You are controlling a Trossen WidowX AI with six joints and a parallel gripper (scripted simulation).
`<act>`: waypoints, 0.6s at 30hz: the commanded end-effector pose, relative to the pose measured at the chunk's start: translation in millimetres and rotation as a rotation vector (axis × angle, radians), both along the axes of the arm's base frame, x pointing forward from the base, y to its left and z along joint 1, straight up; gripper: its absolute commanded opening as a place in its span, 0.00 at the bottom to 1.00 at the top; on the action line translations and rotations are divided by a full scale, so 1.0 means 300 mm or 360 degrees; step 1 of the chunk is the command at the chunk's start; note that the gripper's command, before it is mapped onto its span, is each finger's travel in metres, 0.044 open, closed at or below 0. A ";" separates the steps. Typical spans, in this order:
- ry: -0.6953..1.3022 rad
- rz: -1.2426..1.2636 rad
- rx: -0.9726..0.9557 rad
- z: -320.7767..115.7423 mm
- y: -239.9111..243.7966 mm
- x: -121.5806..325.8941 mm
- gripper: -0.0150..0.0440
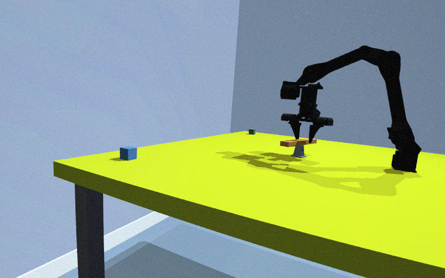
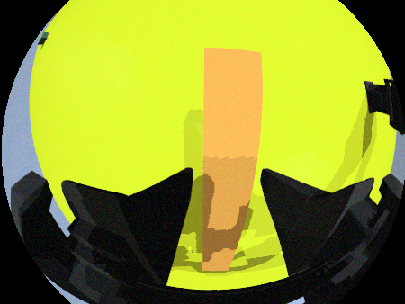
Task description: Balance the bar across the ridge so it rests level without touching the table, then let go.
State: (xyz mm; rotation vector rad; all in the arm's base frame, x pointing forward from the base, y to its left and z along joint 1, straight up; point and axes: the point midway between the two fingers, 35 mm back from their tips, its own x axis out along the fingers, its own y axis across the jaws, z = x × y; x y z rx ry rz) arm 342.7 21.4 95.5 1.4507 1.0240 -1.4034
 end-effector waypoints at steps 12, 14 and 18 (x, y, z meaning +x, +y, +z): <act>0.0001 0.0000 0.0000 0.104 0.001 0.011 1.00; 0.0000 0.0000 0.0000 0.188 0.001 0.011 1.00; 0.0000 0.0000 0.0000 0.326 0.000 -0.008 1.00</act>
